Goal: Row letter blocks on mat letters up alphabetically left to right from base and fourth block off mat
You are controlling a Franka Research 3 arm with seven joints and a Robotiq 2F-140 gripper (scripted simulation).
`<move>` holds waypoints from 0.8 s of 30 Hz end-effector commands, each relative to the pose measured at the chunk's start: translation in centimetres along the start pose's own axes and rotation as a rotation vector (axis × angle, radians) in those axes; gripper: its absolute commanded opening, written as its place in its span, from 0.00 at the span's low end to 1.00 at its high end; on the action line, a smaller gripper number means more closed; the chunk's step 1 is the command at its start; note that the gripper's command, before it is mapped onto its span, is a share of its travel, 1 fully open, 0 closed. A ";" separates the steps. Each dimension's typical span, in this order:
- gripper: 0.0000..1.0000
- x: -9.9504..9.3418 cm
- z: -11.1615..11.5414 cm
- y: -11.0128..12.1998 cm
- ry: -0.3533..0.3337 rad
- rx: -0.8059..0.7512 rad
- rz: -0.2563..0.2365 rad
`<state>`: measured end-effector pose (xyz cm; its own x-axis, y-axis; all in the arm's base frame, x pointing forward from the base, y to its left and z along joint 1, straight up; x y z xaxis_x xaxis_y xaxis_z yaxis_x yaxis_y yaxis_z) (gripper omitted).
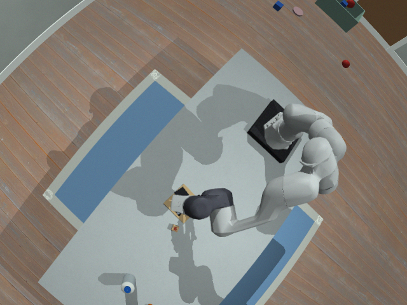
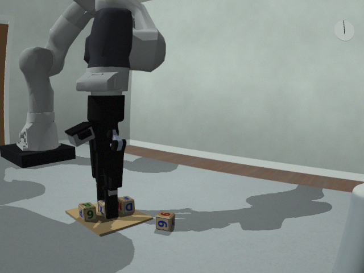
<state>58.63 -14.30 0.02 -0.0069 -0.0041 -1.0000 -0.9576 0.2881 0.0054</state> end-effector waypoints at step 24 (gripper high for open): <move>0.29 -0.1 0.0 -0.2 -0.001 -0.001 -0.005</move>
<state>58.64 -14.30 0.02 -0.0067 -0.0042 -1.0000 -0.9576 0.2881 0.0052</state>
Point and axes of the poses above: the point where the finger pads meet when closed, its own x axis out along the fingers, its own y axis across the jaws, z = x × y, the point moved 1 cm from there along -x, back along the fingers, and after that the axes turned 3 degrees about x, right-handed, at the moved point
